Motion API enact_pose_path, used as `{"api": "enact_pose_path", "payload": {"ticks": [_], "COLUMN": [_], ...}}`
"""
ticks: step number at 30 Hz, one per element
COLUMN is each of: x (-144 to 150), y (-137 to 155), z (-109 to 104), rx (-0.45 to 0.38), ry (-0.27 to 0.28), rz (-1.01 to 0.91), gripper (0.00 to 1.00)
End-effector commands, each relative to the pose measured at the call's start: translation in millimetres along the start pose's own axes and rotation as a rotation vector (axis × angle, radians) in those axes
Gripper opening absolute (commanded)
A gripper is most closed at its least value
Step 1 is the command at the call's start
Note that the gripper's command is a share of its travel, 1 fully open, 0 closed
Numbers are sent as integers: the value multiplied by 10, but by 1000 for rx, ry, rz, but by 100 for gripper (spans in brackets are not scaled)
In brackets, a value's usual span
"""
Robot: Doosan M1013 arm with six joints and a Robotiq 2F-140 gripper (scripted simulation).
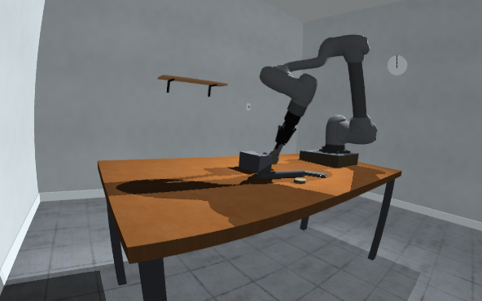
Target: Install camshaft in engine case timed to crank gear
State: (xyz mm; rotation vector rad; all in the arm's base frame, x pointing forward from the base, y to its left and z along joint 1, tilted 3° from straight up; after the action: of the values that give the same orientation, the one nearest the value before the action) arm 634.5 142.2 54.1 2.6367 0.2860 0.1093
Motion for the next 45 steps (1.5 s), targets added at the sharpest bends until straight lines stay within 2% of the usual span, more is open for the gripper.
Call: {"api": "enact_pose_path", "payload": {"ticks": [1,45], "x": [1,145], "y": [1,-2], "z": [10,11], "rx": [2,2], "ry": [-10,-10], "rz": [4,4], "gripper": [5,5]}}
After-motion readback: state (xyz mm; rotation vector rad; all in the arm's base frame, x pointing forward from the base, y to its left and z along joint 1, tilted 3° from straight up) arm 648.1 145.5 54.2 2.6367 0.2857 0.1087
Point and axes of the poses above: the point where the finger pads meet when closed, its own z axis out along the fingers, its own x axis across the jaws, y = z × x, the point moved 1 cm from there along -z, back along the fingers, and after that the axes turned 1 degree about z, right-handed, at the moved point
